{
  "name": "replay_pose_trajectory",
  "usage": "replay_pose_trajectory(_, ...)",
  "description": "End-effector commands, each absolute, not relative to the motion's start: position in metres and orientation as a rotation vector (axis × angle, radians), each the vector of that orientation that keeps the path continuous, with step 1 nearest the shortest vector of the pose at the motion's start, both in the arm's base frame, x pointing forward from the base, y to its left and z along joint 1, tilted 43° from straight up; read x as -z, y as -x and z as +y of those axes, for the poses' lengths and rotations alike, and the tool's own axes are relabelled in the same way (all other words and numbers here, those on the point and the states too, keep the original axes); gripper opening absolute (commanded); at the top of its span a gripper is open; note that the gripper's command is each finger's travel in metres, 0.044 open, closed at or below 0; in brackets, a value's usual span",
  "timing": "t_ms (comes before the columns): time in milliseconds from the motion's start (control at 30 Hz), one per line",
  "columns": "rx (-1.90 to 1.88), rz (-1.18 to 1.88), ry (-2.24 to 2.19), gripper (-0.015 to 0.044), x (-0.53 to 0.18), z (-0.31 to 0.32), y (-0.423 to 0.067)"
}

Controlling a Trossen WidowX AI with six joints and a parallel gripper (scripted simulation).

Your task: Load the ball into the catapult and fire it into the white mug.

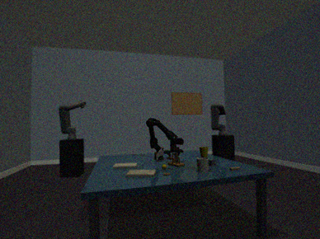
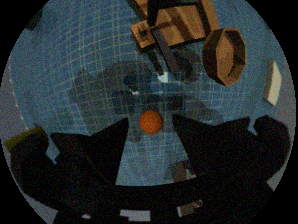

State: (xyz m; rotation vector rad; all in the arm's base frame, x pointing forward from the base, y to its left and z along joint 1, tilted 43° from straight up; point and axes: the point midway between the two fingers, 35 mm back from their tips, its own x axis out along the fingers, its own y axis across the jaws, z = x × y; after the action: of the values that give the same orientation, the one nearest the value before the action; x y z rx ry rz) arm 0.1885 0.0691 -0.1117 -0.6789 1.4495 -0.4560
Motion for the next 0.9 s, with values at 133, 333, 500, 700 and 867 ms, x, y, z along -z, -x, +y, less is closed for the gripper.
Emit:
replay_pose_trajectory(133, 0.457, 1.454, 0.696, 0.0142, 0.115, 0.065, -0.186)
replay_pose_trajectory(333, 0.457, 1.454, 0.696, 0.0103, 0.115, 0.065, -0.186)
replay_pose_trajectory(500, 0.454, 1.455, 0.694, 0.0, 0.109, 0.073, -0.188)
replay_pose_trajectory(700, 0.449, 1.456, 0.691, 0.0, 0.079, 0.105, -0.189)
replay_pose_trajectory(867, 0.449, 1.457, 0.691, 0.0, 0.05, 0.13, -0.184)
